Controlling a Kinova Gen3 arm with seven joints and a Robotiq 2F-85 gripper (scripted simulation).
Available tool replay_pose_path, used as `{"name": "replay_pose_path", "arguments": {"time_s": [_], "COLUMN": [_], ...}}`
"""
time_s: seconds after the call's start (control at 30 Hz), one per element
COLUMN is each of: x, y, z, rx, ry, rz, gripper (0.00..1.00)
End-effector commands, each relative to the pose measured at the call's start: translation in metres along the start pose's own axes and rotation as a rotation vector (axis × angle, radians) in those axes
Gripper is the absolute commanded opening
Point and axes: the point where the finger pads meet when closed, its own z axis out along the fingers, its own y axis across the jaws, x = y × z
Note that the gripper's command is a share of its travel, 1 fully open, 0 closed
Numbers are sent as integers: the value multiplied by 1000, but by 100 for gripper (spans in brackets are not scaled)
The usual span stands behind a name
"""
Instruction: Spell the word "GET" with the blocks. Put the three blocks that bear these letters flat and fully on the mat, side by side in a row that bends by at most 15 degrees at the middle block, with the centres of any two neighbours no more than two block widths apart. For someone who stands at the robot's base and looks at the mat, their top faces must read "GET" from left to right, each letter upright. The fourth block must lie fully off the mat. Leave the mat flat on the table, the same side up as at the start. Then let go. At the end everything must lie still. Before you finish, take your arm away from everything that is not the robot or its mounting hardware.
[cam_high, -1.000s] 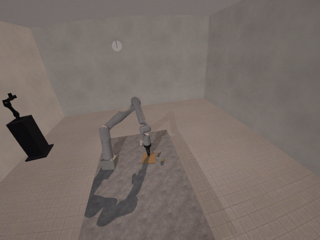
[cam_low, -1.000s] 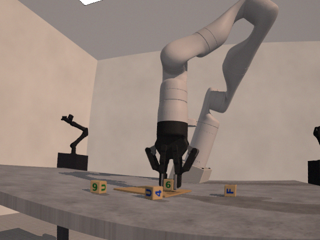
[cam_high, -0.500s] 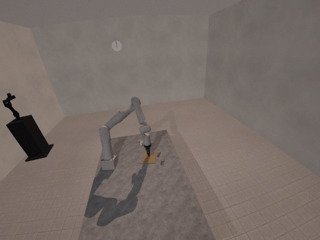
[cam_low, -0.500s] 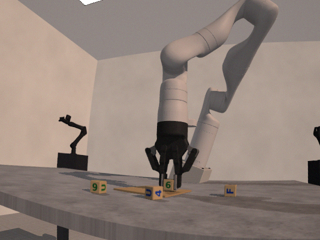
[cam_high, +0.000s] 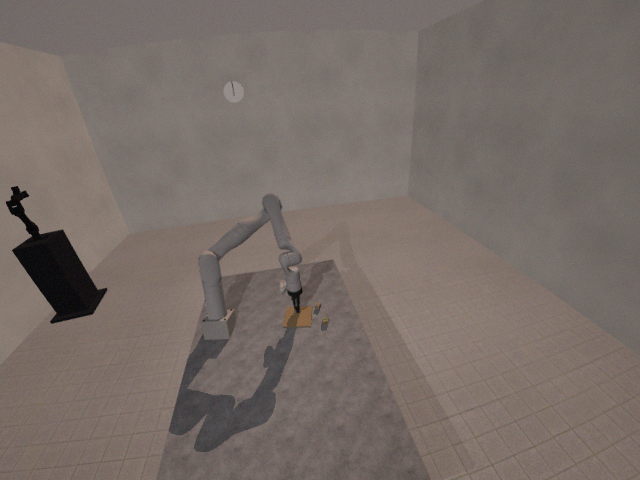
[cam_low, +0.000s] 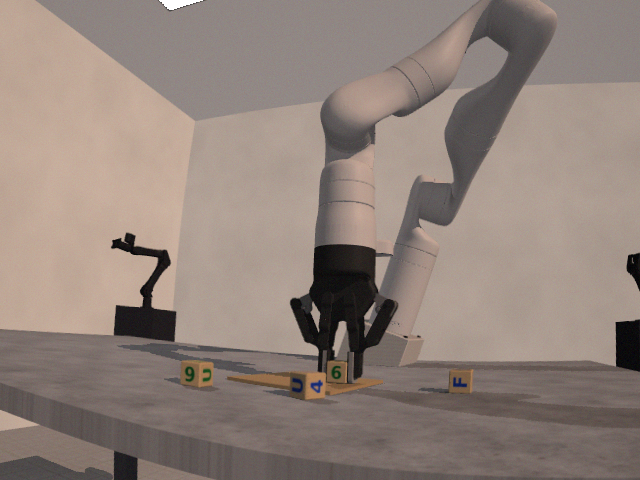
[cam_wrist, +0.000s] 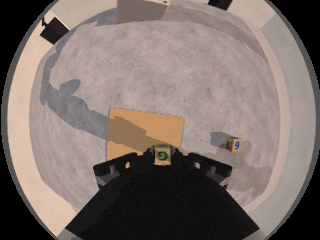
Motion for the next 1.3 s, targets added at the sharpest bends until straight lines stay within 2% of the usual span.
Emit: {"name": "replay_pose_path", "arguments": {"time_s": [0.0,1.17,1.2,1.27], "x": [0,0,0,0], "y": [0,0,0,0], "z": [0,0,0,0], "rx": [0,0,0,0], "ry": [-1,-1,-1,-1], "rz": [0,0,0,0], "gripper": [21,21,25,25]}}
